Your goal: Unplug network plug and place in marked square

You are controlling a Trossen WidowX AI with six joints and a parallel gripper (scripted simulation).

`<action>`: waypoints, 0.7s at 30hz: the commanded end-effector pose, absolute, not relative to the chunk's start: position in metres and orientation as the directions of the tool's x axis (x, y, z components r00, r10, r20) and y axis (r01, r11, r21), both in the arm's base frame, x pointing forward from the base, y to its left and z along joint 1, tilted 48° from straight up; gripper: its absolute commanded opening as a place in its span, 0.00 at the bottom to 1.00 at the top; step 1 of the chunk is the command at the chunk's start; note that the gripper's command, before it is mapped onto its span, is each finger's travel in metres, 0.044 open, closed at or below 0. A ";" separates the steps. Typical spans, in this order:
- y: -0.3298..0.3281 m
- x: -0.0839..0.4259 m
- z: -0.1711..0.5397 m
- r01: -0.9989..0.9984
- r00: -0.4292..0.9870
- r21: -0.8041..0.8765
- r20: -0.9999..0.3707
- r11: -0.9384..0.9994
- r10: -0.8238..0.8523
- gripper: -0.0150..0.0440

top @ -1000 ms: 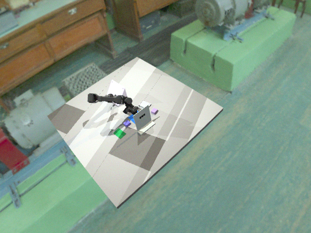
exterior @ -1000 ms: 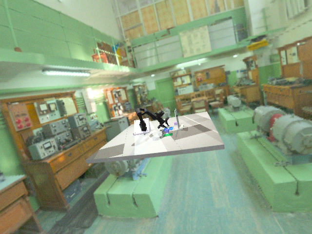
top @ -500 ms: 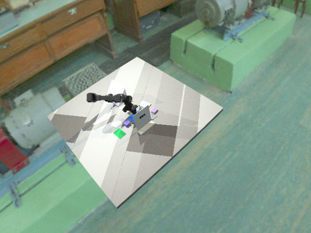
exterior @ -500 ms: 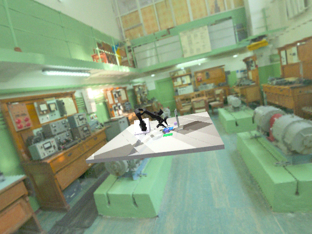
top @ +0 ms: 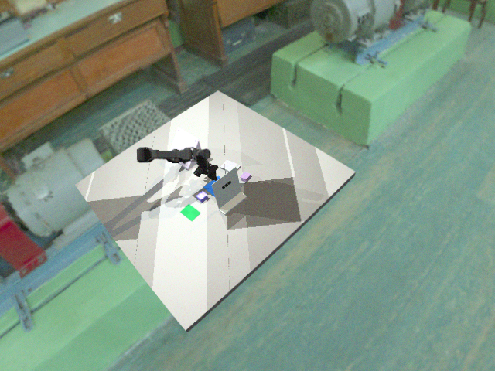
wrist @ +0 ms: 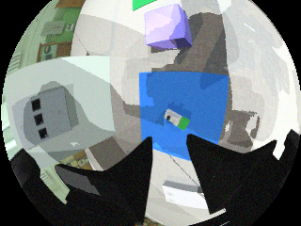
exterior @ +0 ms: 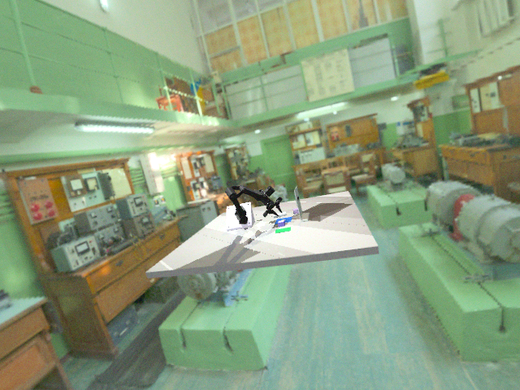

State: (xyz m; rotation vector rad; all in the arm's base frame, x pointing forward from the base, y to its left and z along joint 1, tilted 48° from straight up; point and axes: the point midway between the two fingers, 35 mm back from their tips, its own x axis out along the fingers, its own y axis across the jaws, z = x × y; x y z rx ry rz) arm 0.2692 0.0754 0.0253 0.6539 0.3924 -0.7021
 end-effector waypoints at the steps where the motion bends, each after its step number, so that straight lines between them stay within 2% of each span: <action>1: 0.081 0.271 0.031 0.697 0.709 0.429 -0.532 0.575 -0.462 0.52; 21: 0.100 0.267 0.045 0.700 0.706 0.428 -0.537 0.572 -0.461 0.52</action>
